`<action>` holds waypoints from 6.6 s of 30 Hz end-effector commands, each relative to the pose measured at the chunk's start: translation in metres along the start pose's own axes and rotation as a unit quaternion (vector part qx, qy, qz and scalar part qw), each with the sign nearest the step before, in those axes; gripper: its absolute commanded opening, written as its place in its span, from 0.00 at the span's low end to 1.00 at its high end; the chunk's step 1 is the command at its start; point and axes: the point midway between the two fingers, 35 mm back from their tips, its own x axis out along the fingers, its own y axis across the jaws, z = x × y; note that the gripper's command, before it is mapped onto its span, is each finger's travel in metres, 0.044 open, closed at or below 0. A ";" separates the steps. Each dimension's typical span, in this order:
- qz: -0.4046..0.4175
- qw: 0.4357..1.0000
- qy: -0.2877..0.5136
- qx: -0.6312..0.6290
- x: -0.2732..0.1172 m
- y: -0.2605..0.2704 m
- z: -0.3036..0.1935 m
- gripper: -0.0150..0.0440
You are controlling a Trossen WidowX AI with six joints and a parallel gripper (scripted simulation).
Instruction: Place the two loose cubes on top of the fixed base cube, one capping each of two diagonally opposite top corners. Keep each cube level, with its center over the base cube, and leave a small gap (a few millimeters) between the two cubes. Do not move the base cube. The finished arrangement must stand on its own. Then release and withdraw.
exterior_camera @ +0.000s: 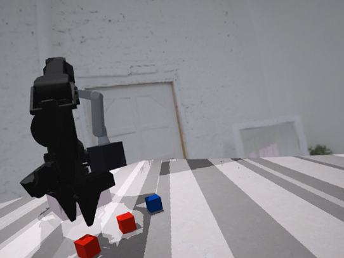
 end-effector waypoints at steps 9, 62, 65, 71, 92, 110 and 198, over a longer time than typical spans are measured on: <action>0.004 1.000 -0.006 -0.003 0.020 0.001 0.002 0.70; 0.004 1.000 -0.003 0.002 -0.001 0.003 0.004 0.43; 0.003 1.000 -0.003 0.002 -0.010 0.003 0.004 0.43; 0.004 1.000 -0.004 0.001 -0.029 0.003 0.003 0.43; 0.006 0.997 -0.005 -0.081 -0.054 0.010 -0.017 0.43; 0.009 0.956 -0.005 -0.292 -0.044 0.029 -0.070 0.43; 0.008 0.617 -0.002 -0.787 0.015 0.031 -0.222 0.43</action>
